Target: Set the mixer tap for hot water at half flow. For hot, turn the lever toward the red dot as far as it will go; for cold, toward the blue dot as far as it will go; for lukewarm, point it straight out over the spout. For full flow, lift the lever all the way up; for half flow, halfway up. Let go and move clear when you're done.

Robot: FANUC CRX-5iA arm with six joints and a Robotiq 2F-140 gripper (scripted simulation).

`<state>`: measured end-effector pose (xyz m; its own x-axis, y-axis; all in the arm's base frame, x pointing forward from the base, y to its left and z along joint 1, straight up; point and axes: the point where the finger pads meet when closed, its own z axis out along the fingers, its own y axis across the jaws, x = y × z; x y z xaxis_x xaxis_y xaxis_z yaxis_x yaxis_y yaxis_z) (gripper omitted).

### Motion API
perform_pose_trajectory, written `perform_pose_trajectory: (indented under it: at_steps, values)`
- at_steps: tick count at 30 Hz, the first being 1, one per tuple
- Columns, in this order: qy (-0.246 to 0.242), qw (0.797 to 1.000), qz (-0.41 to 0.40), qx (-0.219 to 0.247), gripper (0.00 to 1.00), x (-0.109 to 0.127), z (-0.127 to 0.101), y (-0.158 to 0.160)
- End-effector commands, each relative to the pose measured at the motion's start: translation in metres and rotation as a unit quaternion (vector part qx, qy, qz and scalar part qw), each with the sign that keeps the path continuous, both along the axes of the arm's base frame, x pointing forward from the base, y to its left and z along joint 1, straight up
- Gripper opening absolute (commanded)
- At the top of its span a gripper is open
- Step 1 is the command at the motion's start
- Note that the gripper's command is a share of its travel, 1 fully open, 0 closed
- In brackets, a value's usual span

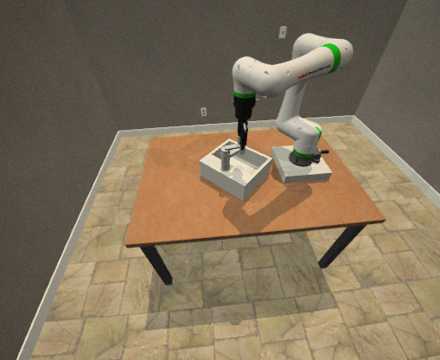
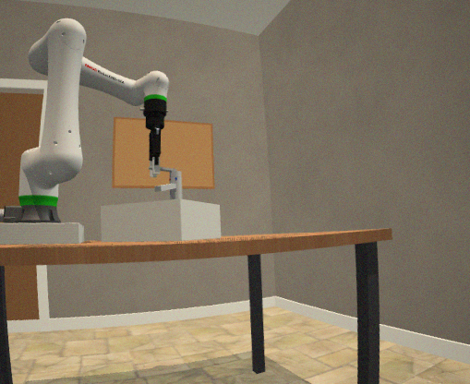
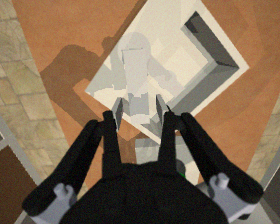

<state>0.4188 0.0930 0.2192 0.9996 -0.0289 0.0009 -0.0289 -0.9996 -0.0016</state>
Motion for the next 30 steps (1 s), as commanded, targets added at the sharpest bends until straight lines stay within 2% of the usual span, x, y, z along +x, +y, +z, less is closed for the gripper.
perform_pose_trajectory:
  at_steps: [1, 21, 30]
  values:
    - [0.000, 1.000, 0.000, 0.000, 0.40, 0.000, 0.000, 0.000]
    - [0.000, 1.000, 0.000, 0.000, 0.40, 0.000, 0.001, 0.000]
    - [0.000, 1.000, 0.000, 0.000, 0.40, 0.000, 0.014, 0.000]
